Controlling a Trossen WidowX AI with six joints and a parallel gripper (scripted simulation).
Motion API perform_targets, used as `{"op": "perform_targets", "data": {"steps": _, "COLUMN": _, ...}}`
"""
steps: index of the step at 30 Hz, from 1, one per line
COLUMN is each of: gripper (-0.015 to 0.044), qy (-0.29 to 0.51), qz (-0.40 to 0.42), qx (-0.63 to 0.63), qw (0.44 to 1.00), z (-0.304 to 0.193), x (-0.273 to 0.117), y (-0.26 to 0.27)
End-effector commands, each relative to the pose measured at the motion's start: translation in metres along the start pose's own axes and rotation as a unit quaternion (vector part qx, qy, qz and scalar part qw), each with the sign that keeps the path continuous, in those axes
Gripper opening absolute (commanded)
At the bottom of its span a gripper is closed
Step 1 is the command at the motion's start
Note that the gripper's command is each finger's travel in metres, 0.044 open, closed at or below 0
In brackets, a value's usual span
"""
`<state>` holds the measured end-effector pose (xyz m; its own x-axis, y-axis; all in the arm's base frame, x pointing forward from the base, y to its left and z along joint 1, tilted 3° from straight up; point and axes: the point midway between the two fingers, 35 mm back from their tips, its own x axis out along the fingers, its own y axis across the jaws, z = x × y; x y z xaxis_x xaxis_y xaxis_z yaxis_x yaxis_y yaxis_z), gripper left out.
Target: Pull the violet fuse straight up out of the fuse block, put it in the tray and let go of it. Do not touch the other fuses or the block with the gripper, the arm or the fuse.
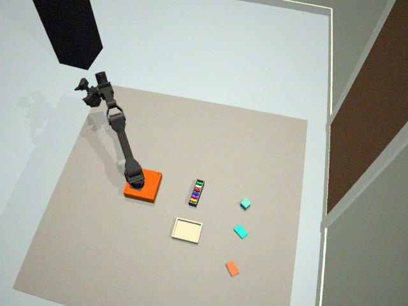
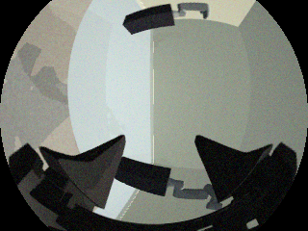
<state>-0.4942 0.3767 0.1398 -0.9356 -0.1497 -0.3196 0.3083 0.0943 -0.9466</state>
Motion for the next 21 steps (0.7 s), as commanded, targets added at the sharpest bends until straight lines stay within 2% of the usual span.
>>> {"op": "perform_targets", "data": {"steps": 1, "gripper": 0.0374, "qy": 0.003, "qz": 0.001, "qx": 0.004, "qw": 1.000, "z": -0.002, "x": -0.002, "y": 0.001}}
{"op": "perform_targets", "data": {"steps": 12, "gripper": 0.0085, "qy": 0.145, "qz": 0.030, "qx": 0.229, "qw": 0.962, "z": -0.072, "x": -0.143, "y": 0.047}}
{"op": "perform_targets", "data": {"steps": 21, "gripper": 0.0074, "qy": 0.296, "qz": 0.023, "qx": 0.438, "qw": 0.849, "z": -0.102, "x": -0.290, "y": 0.111}}
